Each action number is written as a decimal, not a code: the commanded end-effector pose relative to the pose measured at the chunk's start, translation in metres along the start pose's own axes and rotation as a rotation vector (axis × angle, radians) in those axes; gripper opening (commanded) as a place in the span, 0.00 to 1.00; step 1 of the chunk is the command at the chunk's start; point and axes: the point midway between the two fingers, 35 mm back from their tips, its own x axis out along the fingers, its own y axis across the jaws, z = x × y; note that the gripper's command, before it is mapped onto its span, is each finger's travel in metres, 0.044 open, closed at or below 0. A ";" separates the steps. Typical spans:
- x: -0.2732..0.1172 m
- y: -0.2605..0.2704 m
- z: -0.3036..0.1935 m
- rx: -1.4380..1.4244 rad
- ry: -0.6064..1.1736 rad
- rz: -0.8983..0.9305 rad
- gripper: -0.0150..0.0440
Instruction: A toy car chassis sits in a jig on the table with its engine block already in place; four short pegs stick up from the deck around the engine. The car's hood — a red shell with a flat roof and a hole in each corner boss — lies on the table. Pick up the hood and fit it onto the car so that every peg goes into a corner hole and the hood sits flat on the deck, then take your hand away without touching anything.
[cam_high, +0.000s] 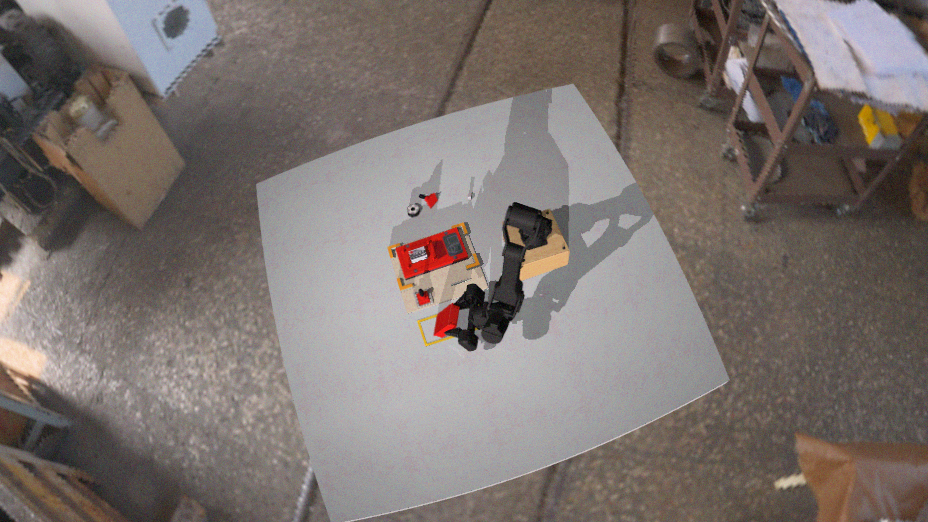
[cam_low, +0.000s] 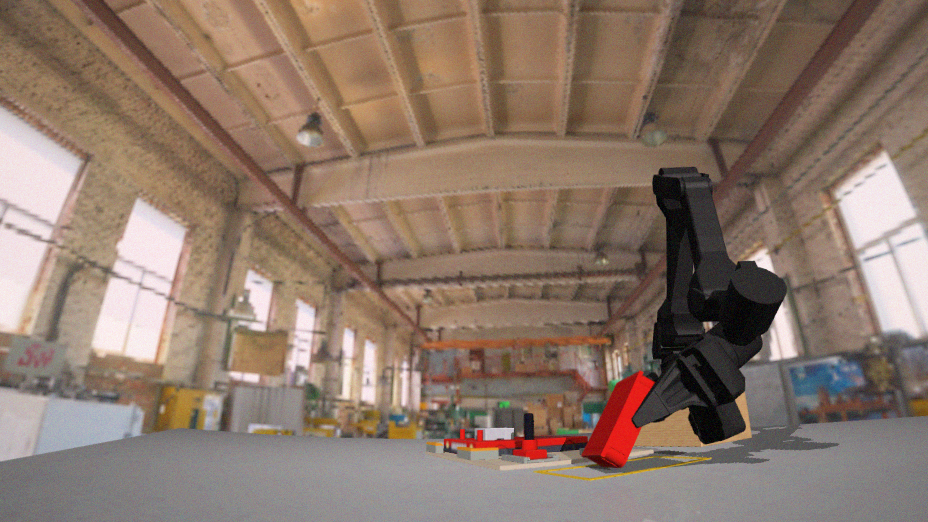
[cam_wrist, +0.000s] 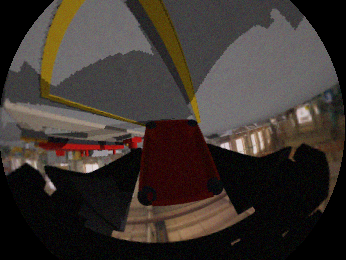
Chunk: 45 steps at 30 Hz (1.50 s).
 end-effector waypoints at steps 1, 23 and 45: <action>0.000 0.000 0.000 -0.004 -0.001 0.000 1.00; -0.091 -0.008 -0.020 -0.099 -0.040 0.012 1.00; -0.070 -0.009 -0.017 0.516 -0.205 0.184 1.00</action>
